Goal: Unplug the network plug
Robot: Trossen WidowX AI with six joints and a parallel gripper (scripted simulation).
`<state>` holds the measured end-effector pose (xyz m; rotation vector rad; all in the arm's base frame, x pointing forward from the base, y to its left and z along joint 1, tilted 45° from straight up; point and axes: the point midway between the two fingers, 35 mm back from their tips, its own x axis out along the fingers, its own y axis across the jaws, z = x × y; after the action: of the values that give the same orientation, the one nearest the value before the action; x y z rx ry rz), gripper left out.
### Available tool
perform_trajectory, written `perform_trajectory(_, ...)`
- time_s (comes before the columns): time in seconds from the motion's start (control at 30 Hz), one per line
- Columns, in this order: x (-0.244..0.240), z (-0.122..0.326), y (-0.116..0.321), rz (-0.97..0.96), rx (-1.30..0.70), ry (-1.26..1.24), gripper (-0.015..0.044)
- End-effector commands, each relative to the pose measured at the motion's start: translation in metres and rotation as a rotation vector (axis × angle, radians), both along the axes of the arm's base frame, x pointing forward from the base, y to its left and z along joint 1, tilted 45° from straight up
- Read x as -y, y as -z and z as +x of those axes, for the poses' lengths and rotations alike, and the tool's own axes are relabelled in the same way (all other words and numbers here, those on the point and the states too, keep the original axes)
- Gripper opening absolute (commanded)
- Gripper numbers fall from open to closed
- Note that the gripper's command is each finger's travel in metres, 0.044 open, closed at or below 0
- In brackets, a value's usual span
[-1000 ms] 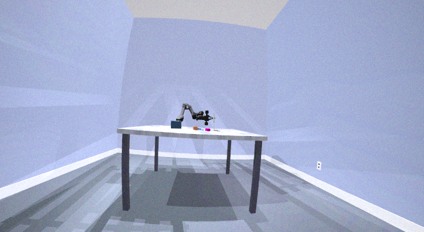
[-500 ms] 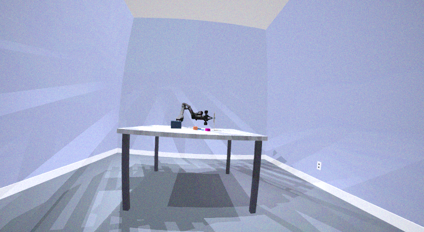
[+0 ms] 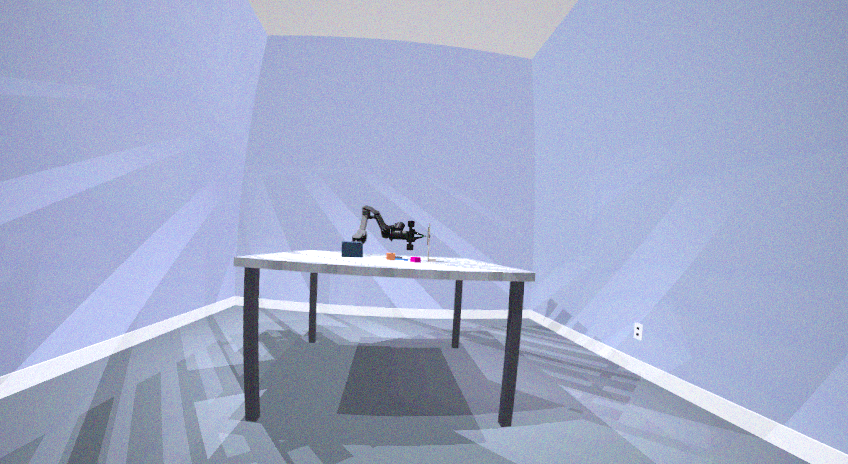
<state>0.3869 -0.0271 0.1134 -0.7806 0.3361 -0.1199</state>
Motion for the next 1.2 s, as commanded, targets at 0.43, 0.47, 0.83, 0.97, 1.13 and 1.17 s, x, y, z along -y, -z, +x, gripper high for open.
perform_trajectory(0.43, -0.002, -0.01, 0.0, -0.004, -0.007, 0.002, 0.0)
perform_trajectory(0.47, -0.002, -0.011, 0.0, -0.004, -0.007, 0.002, 0.0)
perform_trajectory(0.83, -0.003, -0.016, -0.002, -0.004, -0.007, 0.002, 0.0)
perform_trajectory(0.97, -0.003, -0.018, -0.002, -0.004, -0.007, 0.002, 0.0)
perform_trajectory(1.13, -0.004, -0.02, -0.002, -0.004, -0.007, 0.002, 0.0)
perform_trajectory(1.17, -0.004, -0.02, -0.003, -0.004, -0.007, 0.002, 0.0)
